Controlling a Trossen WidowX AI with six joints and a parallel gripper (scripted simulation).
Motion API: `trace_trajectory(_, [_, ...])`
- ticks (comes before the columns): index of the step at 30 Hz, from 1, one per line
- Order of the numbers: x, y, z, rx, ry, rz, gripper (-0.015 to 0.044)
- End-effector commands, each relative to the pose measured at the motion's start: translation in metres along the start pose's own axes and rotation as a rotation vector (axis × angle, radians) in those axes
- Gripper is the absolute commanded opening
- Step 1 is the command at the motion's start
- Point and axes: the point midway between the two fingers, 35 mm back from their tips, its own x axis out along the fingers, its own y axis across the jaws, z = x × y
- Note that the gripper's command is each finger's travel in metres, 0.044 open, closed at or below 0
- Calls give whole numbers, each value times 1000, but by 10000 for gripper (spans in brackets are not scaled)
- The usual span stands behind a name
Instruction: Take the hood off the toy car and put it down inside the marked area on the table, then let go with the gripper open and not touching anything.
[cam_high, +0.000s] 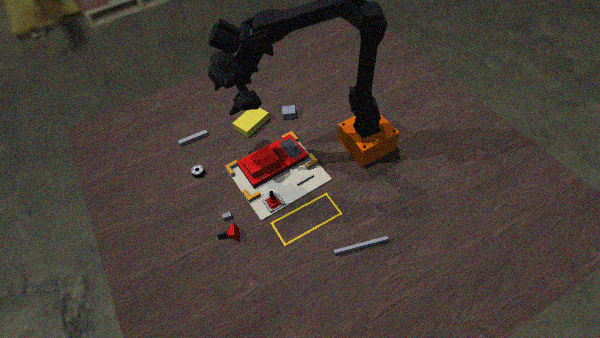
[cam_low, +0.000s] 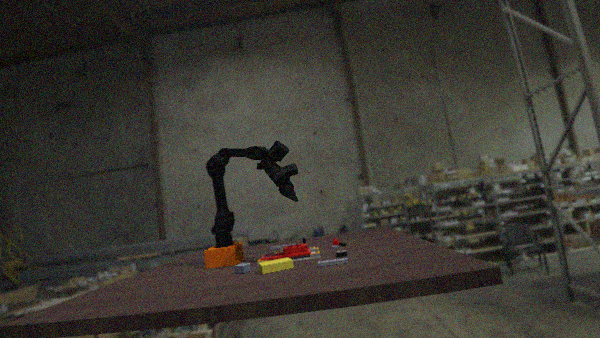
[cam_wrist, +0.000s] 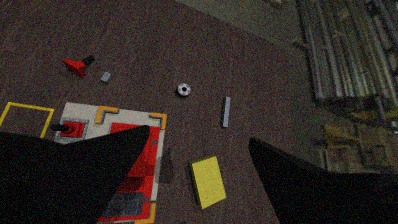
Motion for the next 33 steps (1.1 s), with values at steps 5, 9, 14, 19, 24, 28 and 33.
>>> trace_trajectory(5, [50, 51, -29, 28, 256, 154, 440])
trace_trajectory(9, [70, 80, -50, 31, 404, 221, 440])
trace_trajectory(14, [82, 105, -70, 29, 533, 266, 440])
trace_trajectory(19, [82, 106, -70, 29, 533, 266, 440])
trace_trajectory(24, [85, 106, -72, 29, 533, 266, 440])
trace_trajectory(28, [87, 107, -73, 29, 533, 266, 440])
trace_trajectory(33, [89, 108, -75, 29, 533, 266, 440])
